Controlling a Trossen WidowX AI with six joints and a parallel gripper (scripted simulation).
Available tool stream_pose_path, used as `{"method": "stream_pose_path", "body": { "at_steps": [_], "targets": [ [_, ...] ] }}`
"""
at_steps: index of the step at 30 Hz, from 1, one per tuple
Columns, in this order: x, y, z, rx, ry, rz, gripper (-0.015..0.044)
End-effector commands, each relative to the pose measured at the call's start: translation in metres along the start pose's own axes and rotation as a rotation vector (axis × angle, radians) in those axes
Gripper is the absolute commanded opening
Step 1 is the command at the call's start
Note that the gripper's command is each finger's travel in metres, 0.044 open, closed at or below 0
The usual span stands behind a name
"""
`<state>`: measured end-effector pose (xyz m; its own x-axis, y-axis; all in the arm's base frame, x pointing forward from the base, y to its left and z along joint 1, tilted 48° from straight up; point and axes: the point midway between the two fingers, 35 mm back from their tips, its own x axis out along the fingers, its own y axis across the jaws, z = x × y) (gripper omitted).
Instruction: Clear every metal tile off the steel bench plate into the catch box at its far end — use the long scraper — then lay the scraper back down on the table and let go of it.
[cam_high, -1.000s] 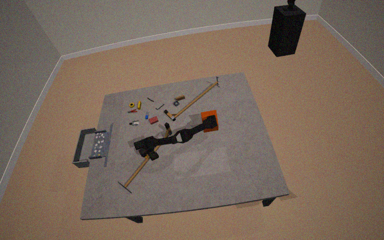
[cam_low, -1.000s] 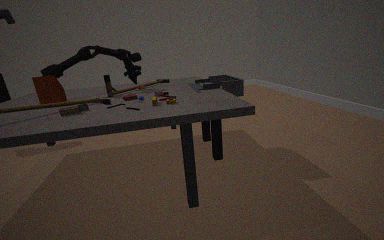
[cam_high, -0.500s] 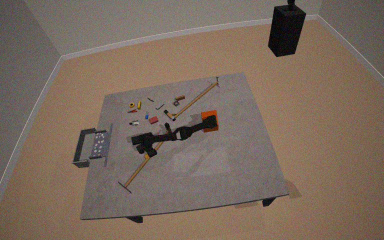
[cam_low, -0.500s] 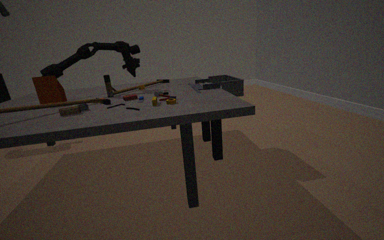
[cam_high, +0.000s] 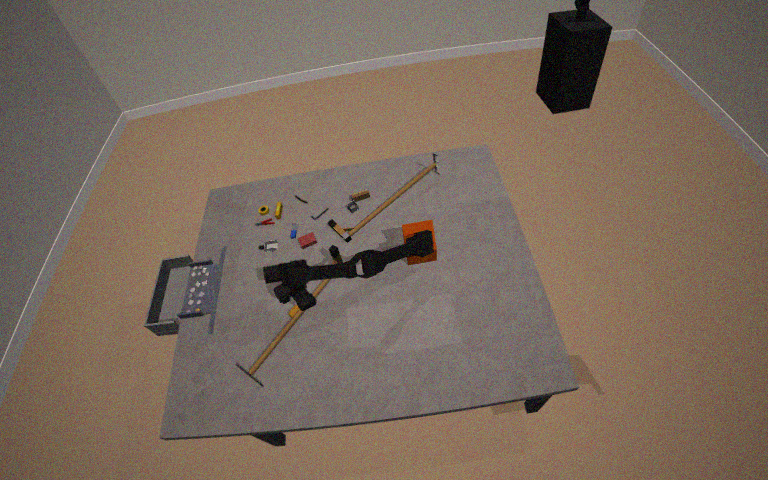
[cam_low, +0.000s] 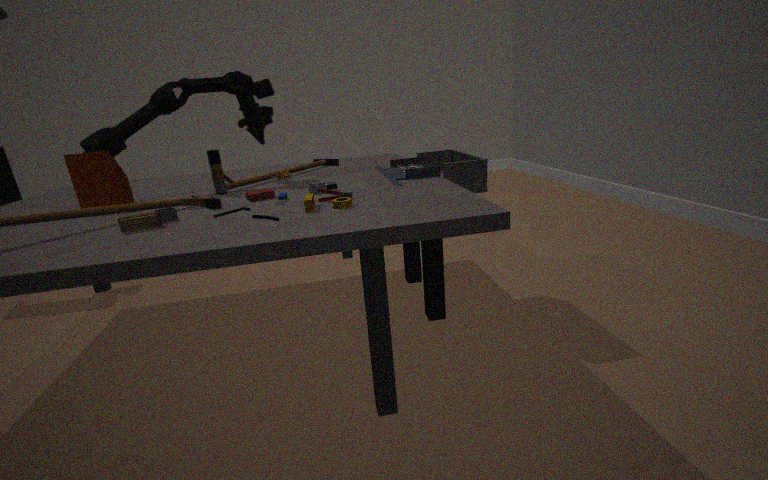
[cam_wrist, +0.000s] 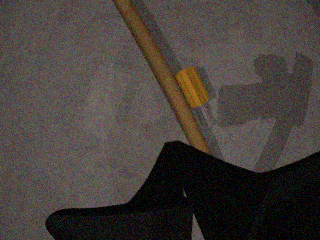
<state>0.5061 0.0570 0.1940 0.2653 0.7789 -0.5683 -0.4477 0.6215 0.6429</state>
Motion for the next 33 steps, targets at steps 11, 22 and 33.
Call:
{"method": "stream_pose_path", "body": {
  "at_steps": [11,22,33],
  "targets": [
    [-0.023,0.023,-0.005,-0.006,-0.005,0.002,0.0000],
    [0.002,0.020,-0.006,0.006,0.002,-0.004,0.0000],
    [0.028,0.018,-0.009,0.019,0.006,-0.009,0.0000]
  ]
}}
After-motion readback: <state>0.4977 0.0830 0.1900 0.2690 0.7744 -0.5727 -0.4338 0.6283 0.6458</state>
